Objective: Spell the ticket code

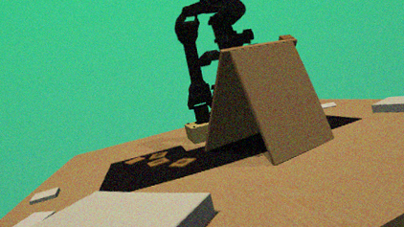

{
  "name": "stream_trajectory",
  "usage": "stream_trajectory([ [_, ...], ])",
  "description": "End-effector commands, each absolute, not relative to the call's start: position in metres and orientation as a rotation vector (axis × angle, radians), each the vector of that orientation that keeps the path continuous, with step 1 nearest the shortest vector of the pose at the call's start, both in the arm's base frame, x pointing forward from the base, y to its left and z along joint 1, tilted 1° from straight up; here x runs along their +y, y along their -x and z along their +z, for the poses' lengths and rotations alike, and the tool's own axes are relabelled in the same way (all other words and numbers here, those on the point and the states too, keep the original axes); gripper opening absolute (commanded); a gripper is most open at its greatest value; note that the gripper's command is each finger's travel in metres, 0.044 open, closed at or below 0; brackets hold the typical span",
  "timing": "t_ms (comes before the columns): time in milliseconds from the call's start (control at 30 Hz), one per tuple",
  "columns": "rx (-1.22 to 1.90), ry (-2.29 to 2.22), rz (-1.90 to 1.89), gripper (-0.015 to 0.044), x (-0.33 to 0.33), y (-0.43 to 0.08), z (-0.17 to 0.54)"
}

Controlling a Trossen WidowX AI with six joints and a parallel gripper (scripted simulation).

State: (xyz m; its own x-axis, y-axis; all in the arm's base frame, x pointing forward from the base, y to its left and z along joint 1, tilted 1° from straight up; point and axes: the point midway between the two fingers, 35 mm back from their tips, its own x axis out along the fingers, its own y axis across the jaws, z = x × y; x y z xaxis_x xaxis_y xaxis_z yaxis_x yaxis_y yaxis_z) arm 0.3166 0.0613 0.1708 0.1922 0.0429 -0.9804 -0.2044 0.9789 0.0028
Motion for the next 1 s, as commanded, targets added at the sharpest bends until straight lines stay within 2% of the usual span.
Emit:
stream_trajectory([
  [0,1.372,0.140,0.181,0.0000,0.063,-0.319,0.168],
  [967,1.371,0.140,0.181,0.0000,0.066,-0.330,0.159],
])
